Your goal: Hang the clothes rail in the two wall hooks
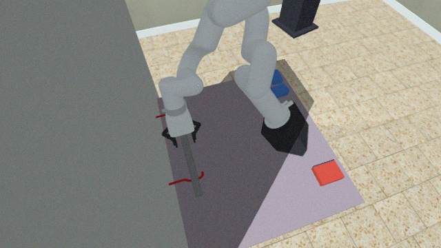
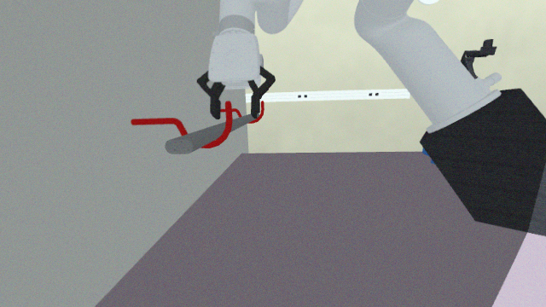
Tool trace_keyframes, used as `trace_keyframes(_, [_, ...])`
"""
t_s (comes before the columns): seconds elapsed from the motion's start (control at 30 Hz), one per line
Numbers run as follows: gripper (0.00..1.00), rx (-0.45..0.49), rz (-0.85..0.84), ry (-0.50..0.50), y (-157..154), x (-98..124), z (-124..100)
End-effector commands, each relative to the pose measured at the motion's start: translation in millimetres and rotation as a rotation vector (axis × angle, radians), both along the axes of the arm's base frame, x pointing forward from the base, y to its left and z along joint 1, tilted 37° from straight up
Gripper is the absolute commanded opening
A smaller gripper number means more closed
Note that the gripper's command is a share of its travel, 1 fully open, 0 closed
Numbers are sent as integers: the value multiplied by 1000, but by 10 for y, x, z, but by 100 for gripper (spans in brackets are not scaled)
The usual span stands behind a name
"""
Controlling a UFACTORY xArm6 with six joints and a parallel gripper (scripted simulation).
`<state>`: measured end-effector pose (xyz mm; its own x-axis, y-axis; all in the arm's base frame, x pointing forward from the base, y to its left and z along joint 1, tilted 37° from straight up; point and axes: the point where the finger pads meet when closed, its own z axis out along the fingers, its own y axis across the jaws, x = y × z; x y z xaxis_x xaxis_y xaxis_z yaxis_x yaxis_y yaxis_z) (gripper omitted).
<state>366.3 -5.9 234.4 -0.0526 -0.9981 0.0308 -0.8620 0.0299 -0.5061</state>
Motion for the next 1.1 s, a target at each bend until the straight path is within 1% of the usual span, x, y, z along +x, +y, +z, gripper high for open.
trace_keyframes(0.0, [82,0,0,-3,10,-4,33])
trace_keyframes(1.07, [82,0,0,-3,84,-89,183])
